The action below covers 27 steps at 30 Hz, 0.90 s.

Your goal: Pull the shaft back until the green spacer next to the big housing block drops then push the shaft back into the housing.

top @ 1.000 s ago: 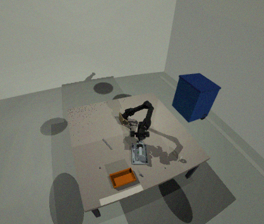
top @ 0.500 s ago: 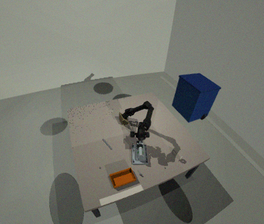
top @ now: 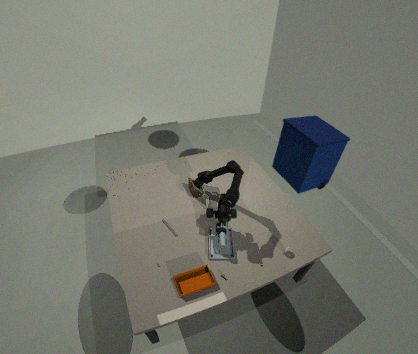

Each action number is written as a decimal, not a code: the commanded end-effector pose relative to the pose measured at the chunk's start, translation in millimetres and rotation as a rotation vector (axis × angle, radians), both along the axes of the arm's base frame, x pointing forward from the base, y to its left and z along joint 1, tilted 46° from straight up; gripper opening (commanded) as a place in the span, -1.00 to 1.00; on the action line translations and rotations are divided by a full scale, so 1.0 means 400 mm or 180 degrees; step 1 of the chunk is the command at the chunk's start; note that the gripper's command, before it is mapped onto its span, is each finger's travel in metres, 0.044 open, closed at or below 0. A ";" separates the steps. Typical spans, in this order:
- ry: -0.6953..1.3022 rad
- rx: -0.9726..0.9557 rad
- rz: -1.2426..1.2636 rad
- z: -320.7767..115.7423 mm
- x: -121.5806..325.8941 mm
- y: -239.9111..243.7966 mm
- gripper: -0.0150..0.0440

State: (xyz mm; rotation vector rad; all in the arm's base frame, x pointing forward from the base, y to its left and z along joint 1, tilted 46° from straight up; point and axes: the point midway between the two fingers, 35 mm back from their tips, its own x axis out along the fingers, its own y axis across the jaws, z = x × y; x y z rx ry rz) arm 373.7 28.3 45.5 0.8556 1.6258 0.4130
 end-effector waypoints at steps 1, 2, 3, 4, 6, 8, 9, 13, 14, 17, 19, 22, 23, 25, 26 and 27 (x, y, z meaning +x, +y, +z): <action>-0.0027 -0.0013 -0.0005 0.000 0.009 -0.004 -0.49; -0.0027 -0.0013 -0.0005 0.000 0.010 -0.004 -0.49; -0.0027 -0.0013 -0.0005 0.000 0.011 -0.004 -0.49; -0.0027 -0.0013 -0.0005 -0.001 0.012 -0.004 -0.49; -0.0027 -0.0013 -0.0005 -0.001 0.014 -0.005 -0.49; -0.0028 -0.0013 -0.0005 -0.001 0.016 -0.005 -0.49; -0.0028 -0.0013 -0.0005 -0.002 0.017 -0.005 -0.49; -0.0028 -0.0013 -0.0005 -0.002 0.020 -0.006 -0.49; -0.0028 -0.0013 -0.0005 -0.003 0.021 -0.006 -0.49; -0.0028 -0.0013 -0.0005 -0.003 0.024 -0.006 -0.49; -0.0028 -0.0013 -0.0005 -0.004 0.026 -0.007 -0.49; -0.0028 -0.0013 -0.0005 -0.004 0.029 -0.007 -0.49; -0.0029 -0.0013 -0.0005 -0.005 0.030 -0.008 -0.49; -0.0029 -0.0013 -0.0005 -0.005 0.031 -0.008 -0.49; -0.0029 -0.0013 -0.0005 -0.005 0.032 -0.008 -0.49; -0.0029 -0.0013 -0.0005 -0.005 0.033 -0.008 -0.49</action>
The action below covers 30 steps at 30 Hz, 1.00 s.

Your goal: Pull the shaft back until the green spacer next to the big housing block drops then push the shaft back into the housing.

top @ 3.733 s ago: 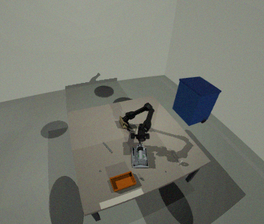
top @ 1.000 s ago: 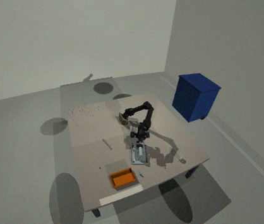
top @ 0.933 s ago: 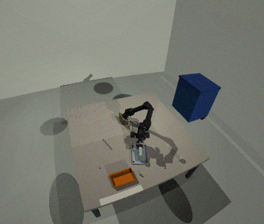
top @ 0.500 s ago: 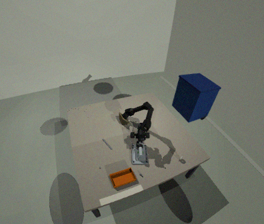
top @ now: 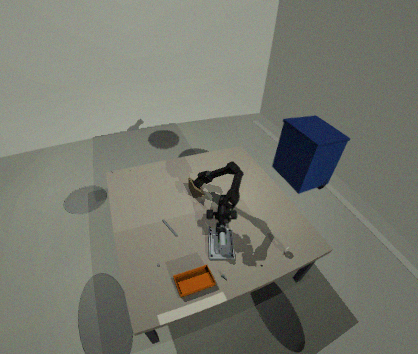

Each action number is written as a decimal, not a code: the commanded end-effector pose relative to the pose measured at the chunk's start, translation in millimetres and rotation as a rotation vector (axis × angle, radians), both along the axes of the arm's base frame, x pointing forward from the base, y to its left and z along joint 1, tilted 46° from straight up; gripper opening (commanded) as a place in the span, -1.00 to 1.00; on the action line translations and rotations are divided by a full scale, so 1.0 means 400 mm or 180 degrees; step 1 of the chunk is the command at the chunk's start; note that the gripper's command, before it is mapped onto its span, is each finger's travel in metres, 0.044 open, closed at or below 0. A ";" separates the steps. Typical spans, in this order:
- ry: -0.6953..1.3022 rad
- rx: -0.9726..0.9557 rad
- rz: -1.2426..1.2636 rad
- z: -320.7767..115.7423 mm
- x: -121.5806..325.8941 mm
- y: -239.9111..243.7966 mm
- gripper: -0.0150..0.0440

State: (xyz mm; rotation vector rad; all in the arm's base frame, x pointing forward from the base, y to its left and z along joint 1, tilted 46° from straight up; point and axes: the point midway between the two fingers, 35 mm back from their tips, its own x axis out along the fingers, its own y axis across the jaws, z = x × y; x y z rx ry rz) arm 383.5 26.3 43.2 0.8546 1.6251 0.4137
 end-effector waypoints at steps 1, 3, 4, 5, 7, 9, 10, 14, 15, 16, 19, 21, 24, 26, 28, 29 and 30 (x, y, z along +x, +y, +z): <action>-0.0025 -0.0013 -0.0007 0.000 0.009 -0.003 -0.49; -0.0026 -0.0013 -0.0007 0.000 0.011 -0.004 -0.49; -0.0026 -0.0013 -0.0007 0.000 0.012 -0.004 -0.49; -0.0026 -0.0013 -0.0007 -0.001 0.013 -0.004 -0.49; -0.0026 -0.0013 -0.0007 -0.001 0.015 -0.005 -0.49; -0.0026 -0.0013 -0.0007 -0.002 0.017 -0.005 -0.49; -0.0026 -0.0013 -0.0007 -0.002 0.018 -0.005 -0.49; -0.0026 -0.0013 -0.0007 -0.003 0.021 -0.006 -0.49; -0.0026 -0.0013 -0.0007 -0.003 0.022 -0.006 -0.49; -0.0026 -0.0013 -0.0007 -0.003 0.023 -0.006 -0.49; -0.0027 -0.0013 -0.0007 -0.004 0.026 -0.007 -0.49; -0.0027 -0.0013 -0.0007 -0.004 0.028 -0.007 -0.49; -0.0027 -0.0013 -0.0007 -0.005 0.030 -0.008 -0.49; -0.0027 -0.0013 -0.0007 -0.005 0.032 -0.008 -0.49; -0.0027 -0.0013 -0.0007 -0.006 0.034 -0.008 -0.49; -0.0027 -0.0013 -0.0007 -0.006 0.035 -0.008 -0.49; -0.0027 -0.0013 -0.0007 -0.006 0.036 -0.009 -0.49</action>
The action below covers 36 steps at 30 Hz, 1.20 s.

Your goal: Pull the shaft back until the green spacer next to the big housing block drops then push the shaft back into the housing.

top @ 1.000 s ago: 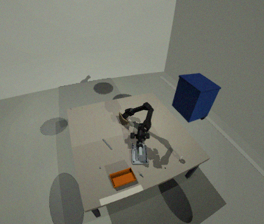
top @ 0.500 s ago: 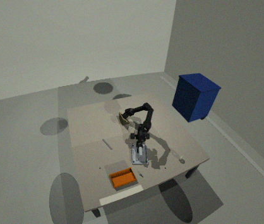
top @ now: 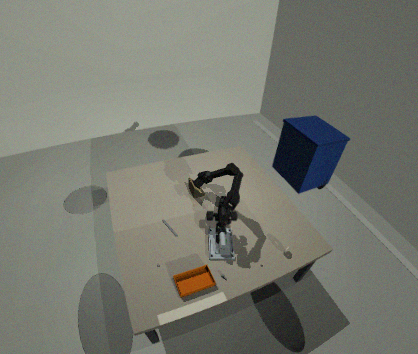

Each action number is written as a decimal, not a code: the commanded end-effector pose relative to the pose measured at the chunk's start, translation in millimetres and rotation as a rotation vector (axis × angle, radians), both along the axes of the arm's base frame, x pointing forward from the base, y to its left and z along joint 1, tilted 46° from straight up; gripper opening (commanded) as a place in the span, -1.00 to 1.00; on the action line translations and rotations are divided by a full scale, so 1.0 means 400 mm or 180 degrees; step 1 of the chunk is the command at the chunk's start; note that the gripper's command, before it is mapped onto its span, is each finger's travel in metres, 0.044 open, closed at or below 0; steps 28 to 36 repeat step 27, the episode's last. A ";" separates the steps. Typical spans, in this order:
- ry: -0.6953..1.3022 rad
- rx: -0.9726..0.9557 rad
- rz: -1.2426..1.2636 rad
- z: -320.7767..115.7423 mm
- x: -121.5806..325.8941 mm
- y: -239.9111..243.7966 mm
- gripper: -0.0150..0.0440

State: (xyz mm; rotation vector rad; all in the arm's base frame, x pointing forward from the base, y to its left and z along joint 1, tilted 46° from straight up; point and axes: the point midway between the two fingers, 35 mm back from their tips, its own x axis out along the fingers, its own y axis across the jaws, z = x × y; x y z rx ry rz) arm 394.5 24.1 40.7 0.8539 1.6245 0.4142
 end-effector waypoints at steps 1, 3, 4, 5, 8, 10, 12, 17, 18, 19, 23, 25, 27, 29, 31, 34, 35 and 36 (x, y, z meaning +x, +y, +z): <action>-0.0025 -0.0013 -0.0008 0.000 0.009 -0.004 -0.49; -0.0025 -0.0013 -0.0008 0.000 0.010 -0.004 -0.49; -0.0025 -0.0013 -0.0008 0.000 0.011 -0.004 -0.49; -0.0025 -0.0013 -0.0008 0.000 0.011 -0.004 -0.49; -0.0025 -0.0013 -0.0008 0.000 0.011 -0.004 -0.49; -0.0025 -0.0013 -0.0008 0.000 0.011 -0.004 -0.49; -0.0025 -0.0013 -0.0008 0.000 0.011 -0.004 -0.49; 0.0022 0.0003 0.0004 -0.001 0.001 0.000 -0.05; 0.0022 0.0003 0.0004 -0.001 0.001 0.000 0.04; 0.0022 0.0003 0.0004 -0.001 0.001 0.000 0.13; 0.0022 0.0003 0.0004 -0.001 0.001 0.000 0.49; 0.0020 0.0002 0.0003 0.003 0.002 -0.004 0.67; 0.0012 -0.0004 0.0000 0.021 0.005 -0.024 0.84; 0.0012 -0.0004 0.0000 0.021 0.005 -0.024 0.84; 0.0012 -0.0004 0.0000 0.021 0.005 -0.024 0.84; 0.0012 -0.0004 0.0000 0.021 0.005 -0.024 0.84; 0.0012 -0.0004 0.0000 0.021 0.005 -0.024 0.84; 0.0012 -0.0004 0.0000 0.021 0.005 -0.024 0.84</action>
